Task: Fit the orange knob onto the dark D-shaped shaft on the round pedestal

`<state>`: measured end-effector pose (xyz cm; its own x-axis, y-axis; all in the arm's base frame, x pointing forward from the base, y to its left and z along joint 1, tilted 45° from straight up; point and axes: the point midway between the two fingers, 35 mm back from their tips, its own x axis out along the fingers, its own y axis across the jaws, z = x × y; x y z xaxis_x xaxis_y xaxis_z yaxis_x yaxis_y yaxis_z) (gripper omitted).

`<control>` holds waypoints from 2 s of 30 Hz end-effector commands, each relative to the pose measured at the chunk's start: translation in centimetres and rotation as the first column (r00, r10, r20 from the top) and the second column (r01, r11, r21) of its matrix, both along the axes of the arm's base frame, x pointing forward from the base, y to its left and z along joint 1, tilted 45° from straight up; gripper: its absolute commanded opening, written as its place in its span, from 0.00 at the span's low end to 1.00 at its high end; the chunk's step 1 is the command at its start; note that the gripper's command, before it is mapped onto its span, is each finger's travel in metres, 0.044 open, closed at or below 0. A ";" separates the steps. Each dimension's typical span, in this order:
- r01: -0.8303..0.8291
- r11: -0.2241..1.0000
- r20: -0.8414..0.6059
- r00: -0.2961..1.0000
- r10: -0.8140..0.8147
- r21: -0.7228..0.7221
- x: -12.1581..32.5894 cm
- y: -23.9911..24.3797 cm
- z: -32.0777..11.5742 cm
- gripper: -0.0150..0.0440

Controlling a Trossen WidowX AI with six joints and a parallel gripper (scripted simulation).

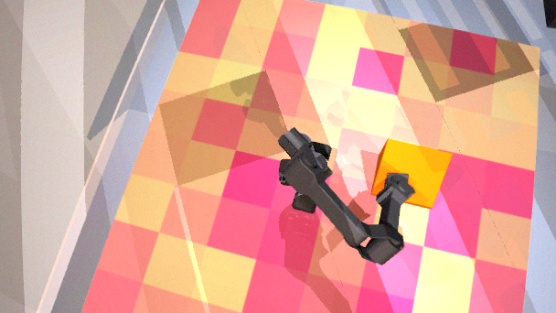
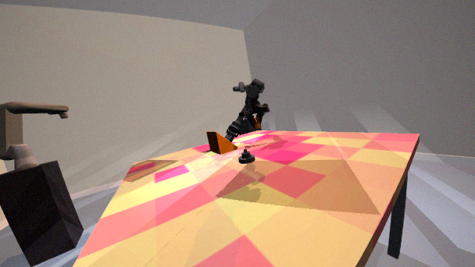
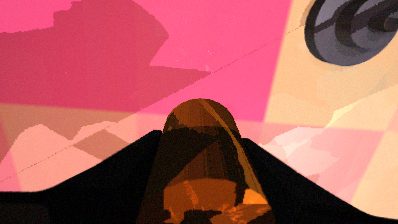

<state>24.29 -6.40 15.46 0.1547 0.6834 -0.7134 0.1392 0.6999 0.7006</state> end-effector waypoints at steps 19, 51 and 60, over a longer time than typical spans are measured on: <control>-0.026 1.000 -0.011 1.000 0.026 -0.008 2.9 -3.6 -5.1 0.25; -0.059 0.998 0.026 0.998 0.059 -0.013 6.0 -8.2 -13.4 0.25; -0.062 0.998 0.029 0.998 0.062 -0.014 6.2 -8.0 -14.6 0.25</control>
<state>30.44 -14.64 1.38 0.1362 0.6825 -0.7181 0.0738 0.7159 0.6943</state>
